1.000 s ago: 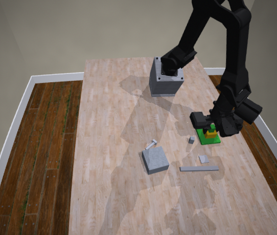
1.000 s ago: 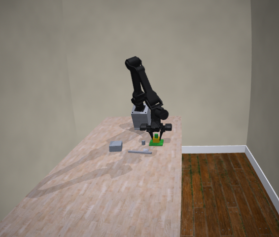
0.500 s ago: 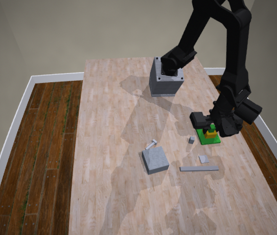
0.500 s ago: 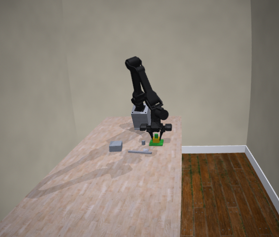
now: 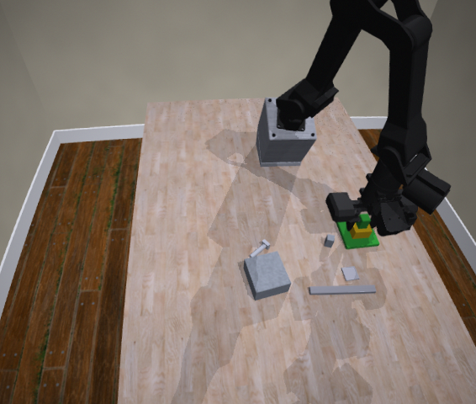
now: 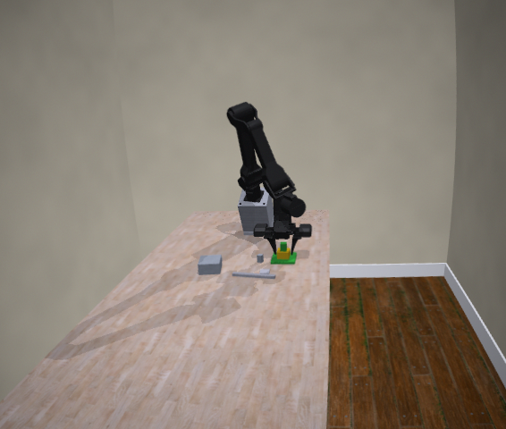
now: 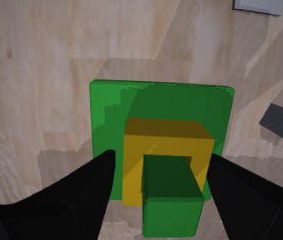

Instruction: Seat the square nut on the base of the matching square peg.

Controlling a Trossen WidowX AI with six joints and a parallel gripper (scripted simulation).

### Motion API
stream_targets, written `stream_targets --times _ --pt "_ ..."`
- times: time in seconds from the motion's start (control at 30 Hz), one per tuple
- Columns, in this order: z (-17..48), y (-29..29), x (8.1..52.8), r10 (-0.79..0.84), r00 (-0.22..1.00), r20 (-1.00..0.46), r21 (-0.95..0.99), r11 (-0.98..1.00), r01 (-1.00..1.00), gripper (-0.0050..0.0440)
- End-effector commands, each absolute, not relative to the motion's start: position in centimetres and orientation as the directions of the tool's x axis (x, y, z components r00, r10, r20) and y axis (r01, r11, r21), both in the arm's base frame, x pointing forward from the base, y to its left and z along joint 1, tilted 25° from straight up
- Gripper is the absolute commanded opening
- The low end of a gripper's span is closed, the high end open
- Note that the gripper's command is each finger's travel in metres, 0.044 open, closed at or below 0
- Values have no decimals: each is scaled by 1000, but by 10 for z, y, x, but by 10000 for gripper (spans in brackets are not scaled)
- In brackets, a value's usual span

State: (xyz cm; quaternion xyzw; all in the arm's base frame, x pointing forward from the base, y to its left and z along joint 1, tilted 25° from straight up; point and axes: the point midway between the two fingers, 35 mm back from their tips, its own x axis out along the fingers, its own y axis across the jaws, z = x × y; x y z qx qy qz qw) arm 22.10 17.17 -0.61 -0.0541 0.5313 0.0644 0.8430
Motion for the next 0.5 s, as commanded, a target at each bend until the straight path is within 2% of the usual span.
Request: stream_targets --times 0.0,0.47 --pt "-2 174 223 62 437 -897 -13 986 -166 260" --pt "-1 174 222 62 437 -897 -13 986 -166 260"
